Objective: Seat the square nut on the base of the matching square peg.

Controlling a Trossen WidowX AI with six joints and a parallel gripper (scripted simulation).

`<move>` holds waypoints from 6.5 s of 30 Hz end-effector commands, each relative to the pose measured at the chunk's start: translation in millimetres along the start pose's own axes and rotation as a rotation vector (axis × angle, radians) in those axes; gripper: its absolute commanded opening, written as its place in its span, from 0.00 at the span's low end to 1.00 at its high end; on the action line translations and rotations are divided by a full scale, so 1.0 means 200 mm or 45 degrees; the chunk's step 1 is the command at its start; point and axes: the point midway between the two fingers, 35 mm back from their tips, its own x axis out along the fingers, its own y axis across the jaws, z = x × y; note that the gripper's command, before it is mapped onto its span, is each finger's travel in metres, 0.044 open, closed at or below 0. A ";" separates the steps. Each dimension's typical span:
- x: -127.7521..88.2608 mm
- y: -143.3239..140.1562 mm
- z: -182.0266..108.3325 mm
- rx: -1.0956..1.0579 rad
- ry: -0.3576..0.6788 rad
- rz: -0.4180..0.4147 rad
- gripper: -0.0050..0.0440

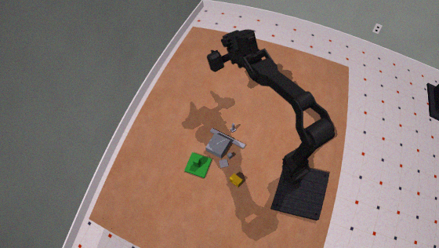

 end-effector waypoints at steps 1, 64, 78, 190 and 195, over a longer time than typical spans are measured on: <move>-0.02 0.00 0.05 -0.004 -0.032 0.000 0.92; -1.29 1.04 -1.38 -0.294 1.494 0.220 0.09; -1.26 1.05 -1.47 -0.293 1.494 0.221 0.00; -1.26 1.05 -1.46 -0.173 1.501 0.140 0.74; -1.21 1.05 -1.58 -0.173 1.501 0.139 0.76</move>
